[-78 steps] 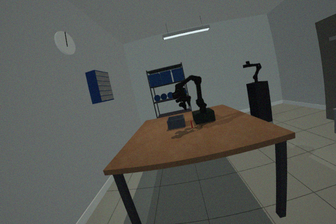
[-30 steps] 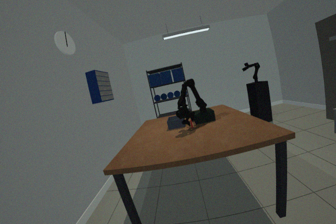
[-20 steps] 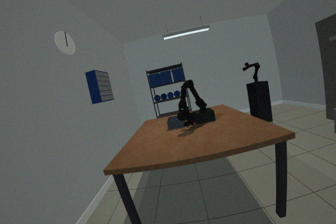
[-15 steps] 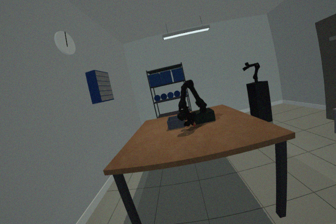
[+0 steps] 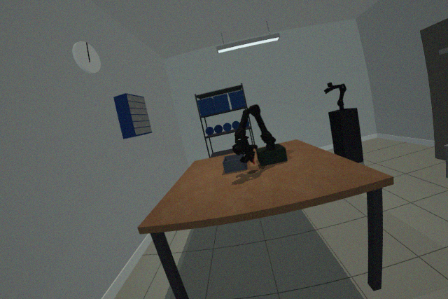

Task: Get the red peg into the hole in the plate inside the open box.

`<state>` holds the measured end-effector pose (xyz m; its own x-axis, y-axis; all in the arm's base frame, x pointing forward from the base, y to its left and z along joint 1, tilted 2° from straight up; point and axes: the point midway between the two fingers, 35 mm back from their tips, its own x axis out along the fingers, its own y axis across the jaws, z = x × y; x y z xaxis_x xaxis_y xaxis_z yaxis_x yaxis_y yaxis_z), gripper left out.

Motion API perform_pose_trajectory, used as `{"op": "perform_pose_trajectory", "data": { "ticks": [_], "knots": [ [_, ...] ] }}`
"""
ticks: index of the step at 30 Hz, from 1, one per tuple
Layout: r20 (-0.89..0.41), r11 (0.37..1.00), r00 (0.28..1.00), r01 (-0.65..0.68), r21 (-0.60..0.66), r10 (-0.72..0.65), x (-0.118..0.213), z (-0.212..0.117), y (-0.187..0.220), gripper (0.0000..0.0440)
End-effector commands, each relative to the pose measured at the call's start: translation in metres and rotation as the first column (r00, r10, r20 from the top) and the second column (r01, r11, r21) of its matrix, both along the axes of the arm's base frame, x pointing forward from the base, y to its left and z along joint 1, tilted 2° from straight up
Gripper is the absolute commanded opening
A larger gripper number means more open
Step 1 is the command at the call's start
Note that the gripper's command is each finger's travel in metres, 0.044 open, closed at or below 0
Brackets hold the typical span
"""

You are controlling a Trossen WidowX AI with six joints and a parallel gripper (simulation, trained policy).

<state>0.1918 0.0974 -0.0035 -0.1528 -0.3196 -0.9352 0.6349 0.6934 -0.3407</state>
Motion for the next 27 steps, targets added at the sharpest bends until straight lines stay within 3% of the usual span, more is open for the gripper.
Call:
{"op": "perform_pose_trajectory", "data": {
  "ticks": [1,17,27],
  "knots": [
    [0.022,1.000,1.000,-0.005,-0.005,0.005,0.008,0.012,-0.002,0.0000],
    [0.119,0.997,0.991,0.069,-0.028,-0.065,0.048,0.067,-0.025,0.0000],
    [0.174,0.987,0.973,0.160,-0.019,-0.154,0.078,0.083,-0.057,0.0000]
  ]
}}
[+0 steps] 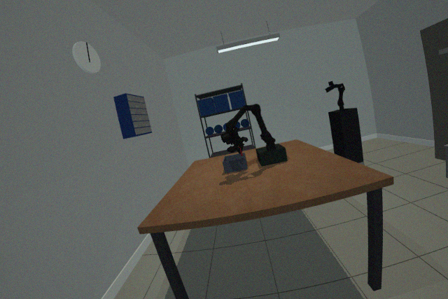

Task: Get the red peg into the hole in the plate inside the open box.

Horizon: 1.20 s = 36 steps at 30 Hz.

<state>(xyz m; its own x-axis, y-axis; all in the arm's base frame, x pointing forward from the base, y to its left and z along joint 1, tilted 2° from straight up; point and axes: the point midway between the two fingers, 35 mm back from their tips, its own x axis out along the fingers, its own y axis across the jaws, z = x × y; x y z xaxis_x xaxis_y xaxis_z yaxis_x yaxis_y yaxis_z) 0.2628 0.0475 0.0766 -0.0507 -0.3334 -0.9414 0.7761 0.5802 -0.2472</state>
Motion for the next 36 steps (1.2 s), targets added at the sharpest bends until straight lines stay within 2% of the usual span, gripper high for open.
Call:
{"op": "perform_pose_trajectory", "data": {
  "ticks": [1,15,26,28,33,36],
  "knots": [
    [0.017,1.000,1.000,0.019,-0.002,-0.019,0.010,0.004,-0.011,0.0000],
    [0.039,0.997,0.997,0.065,0.041,-0.067,0.049,-0.005,-0.067,0.0000],
    [0.030,0.994,0.999,0.017,0.109,-0.020,0.069,-0.034,-0.096,0.0003],
    [0.018,0.992,1.000,0.006,0.124,-0.008,0.069,-0.041,-0.098,0.0031],
    [-0.006,0.987,1.000,-0.005,0.162,0.007,0.071,-0.057,-0.103,0.0148],
    [-0.001,0.984,0.999,-0.041,0.175,0.042,0.077,-0.058,-0.108,0.0151]
  ]
}}
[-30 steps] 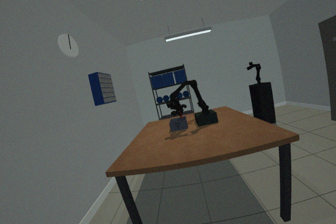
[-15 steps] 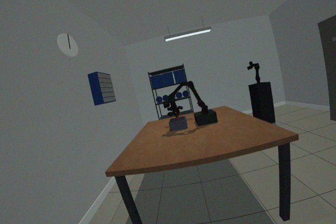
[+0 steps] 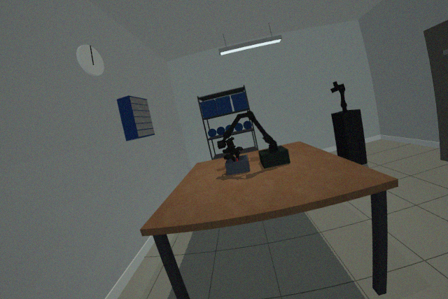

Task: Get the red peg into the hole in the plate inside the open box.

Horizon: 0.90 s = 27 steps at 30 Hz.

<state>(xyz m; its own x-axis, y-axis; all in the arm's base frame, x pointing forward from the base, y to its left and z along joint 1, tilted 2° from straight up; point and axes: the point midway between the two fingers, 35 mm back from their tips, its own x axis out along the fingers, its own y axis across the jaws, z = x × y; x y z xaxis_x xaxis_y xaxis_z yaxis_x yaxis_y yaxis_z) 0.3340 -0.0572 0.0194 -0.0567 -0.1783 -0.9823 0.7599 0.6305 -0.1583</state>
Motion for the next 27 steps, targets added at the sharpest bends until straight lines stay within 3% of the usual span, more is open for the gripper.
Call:
{"op": "perform_pose_trajectory", "data": {
  "ticks": [1,13,21,27],
  "knots": [
    [0.011,1.000,1.000,-0.024,0.021,0.024,0.008,-0.001,-0.004,0.0169],
    [0.059,0.992,0.998,-0.035,0.118,0.028,0.051,0.010,-0.006,0.0440],
    [0.165,0.981,0.985,-0.084,0.176,0.055,0.091,0.024,0.003,0.0440],
    [0.174,0.980,0.983,-0.088,0.179,0.057,0.094,0.025,0.003,0.0440]
  ]
}}
